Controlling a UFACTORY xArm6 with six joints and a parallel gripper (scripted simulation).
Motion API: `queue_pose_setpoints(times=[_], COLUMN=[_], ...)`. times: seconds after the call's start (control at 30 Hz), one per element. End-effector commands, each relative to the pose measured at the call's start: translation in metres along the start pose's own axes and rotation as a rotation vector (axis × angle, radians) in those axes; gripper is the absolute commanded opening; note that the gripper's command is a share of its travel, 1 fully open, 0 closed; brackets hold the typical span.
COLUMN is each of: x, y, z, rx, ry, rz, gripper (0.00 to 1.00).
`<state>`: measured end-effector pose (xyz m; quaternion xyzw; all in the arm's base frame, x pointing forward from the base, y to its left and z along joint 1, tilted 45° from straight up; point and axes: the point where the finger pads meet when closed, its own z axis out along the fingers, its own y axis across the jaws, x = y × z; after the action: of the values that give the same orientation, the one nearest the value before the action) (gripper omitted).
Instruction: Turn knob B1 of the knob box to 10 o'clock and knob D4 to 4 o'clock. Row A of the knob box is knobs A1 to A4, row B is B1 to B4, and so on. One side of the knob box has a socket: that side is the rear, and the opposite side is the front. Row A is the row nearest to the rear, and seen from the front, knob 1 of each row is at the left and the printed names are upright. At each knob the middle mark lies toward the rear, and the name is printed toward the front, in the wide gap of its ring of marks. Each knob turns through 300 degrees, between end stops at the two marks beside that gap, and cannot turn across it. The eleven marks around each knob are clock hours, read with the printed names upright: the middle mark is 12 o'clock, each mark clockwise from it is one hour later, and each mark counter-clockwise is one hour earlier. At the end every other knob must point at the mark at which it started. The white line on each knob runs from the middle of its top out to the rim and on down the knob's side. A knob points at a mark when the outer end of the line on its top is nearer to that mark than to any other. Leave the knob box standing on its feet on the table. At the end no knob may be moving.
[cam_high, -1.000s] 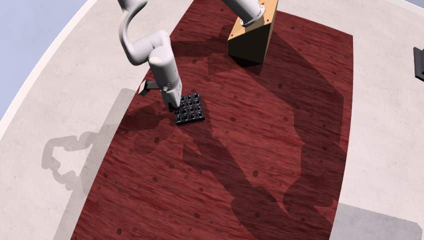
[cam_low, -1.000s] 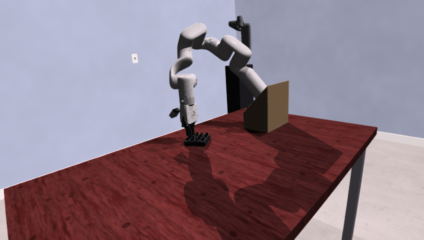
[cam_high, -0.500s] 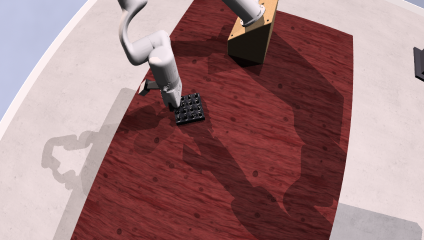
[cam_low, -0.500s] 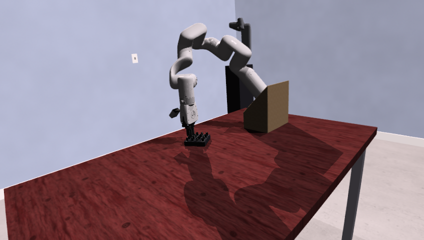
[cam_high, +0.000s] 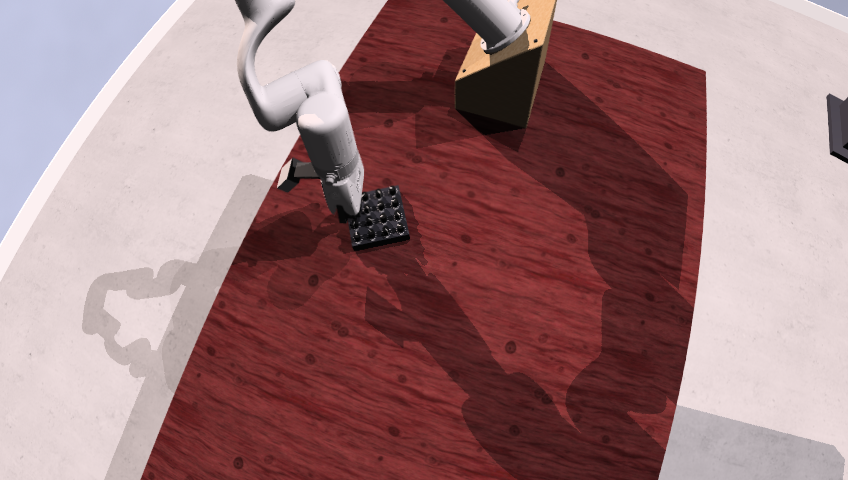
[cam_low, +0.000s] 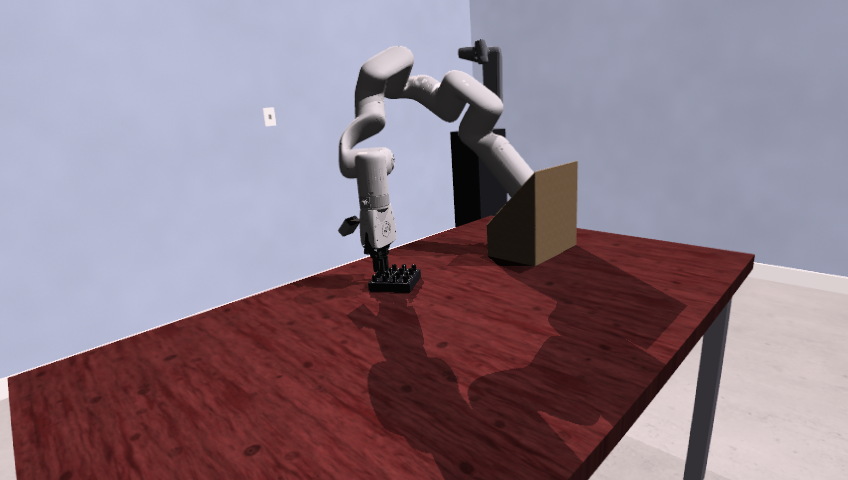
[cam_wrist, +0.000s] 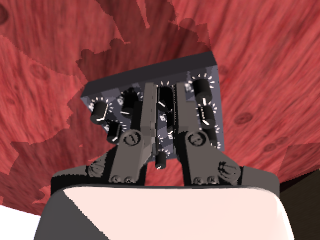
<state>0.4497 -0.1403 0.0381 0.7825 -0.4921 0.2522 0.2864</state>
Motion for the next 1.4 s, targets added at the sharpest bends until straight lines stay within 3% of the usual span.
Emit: queue_pose_setpoints(times=[0.0, 0.63, 1.37], x=[0.0006, 0.0006, 0.0006], y=[-0.001, -0.001, -0.001], z=[-0.001, -0.001, -0.001], rx=[0.003, 0.003, 0.003], ry=[0.001, 0.001, 0.0], rz=[0.001, 0.081, 0.524], gripper=[0.08, 0.08, 0.08])
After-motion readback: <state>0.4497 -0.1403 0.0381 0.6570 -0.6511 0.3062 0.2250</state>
